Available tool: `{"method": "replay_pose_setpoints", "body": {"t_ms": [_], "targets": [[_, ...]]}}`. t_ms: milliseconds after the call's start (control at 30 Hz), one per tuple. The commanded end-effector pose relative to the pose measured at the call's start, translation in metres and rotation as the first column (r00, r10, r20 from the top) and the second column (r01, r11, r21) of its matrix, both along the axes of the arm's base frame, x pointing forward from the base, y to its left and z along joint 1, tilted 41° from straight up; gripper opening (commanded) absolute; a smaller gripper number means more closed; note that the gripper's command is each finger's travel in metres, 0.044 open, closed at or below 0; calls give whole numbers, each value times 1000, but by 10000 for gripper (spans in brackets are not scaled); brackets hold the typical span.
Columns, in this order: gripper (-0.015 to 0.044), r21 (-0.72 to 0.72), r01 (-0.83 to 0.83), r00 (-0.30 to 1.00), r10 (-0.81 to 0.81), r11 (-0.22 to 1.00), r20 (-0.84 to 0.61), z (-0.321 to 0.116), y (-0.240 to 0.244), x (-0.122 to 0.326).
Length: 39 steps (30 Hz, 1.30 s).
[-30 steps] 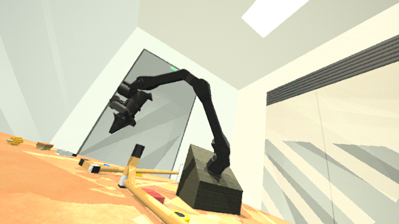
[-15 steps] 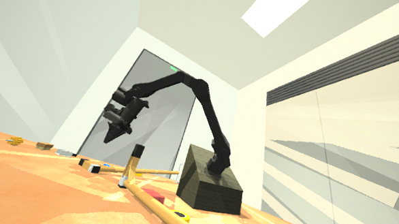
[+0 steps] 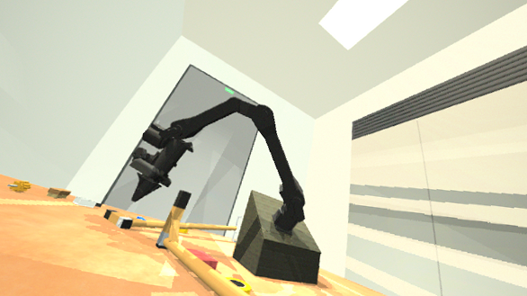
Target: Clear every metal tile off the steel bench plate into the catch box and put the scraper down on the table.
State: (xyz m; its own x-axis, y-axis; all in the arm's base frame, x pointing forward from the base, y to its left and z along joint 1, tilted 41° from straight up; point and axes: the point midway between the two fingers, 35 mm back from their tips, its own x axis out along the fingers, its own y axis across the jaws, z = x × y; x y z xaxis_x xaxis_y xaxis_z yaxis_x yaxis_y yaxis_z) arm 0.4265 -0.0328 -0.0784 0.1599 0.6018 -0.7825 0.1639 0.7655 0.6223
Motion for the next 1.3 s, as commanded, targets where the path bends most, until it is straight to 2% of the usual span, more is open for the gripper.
{"method": "replay_pose_setpoints", "body": {"t_ms": [0,1267], "targets": [[0,4,9,1000,-9,1000,-2,-4,-2,1],[0,-13,22,1000,-22,1000,13,-38,-50,24]]}}
